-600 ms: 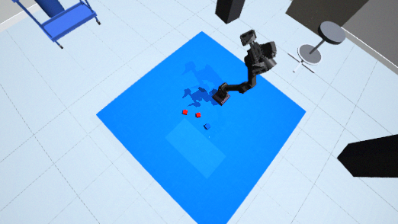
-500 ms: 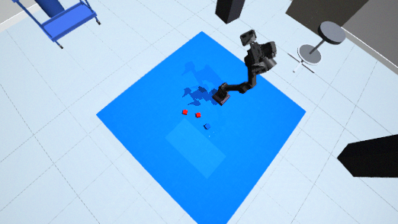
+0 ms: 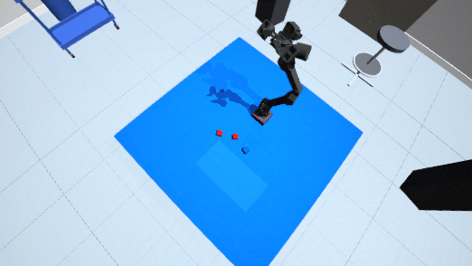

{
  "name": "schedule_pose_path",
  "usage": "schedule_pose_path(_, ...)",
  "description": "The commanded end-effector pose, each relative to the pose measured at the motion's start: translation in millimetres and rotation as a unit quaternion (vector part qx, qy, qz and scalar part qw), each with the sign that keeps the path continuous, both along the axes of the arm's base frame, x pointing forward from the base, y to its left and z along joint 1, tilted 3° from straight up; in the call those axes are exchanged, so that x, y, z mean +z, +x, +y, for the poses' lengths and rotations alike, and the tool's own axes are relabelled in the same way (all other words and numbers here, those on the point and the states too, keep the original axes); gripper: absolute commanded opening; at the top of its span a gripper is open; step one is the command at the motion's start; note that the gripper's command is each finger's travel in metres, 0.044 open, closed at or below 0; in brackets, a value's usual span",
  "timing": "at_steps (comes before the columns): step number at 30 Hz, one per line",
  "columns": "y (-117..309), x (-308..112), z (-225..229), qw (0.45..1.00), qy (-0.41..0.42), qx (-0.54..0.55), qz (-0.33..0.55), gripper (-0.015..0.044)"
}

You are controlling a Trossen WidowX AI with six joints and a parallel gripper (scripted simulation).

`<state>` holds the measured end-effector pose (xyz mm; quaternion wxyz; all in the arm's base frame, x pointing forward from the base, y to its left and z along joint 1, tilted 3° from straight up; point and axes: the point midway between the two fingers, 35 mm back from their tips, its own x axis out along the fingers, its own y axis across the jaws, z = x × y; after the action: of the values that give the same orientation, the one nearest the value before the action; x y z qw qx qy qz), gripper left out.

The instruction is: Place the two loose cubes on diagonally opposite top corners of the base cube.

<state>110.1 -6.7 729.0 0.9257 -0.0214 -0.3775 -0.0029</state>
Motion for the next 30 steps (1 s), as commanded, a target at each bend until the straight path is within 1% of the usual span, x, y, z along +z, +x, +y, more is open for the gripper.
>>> schedule_pose_path(1, 16, -12, -44, 0.997, 0.077, 0.018, 0.008, 0.0265)
schedule_pose_path(9, 69, -58, -116, 0.972, 0.222, 0.046, 0.059, 0.0265)
schedule_pose_path(16, 127, -120, -154, 0.933, 0.330, 0.056, 0.135, 0.0265)
schedule_pose_path(23, 185, -198, -165, 0.878, 0.412, 0.053, 0.238, 0.0265)
schedule_pose_path(30, 231, -285, -149, 0.811, 0.460, 0.039, 0.360, 0.0265)
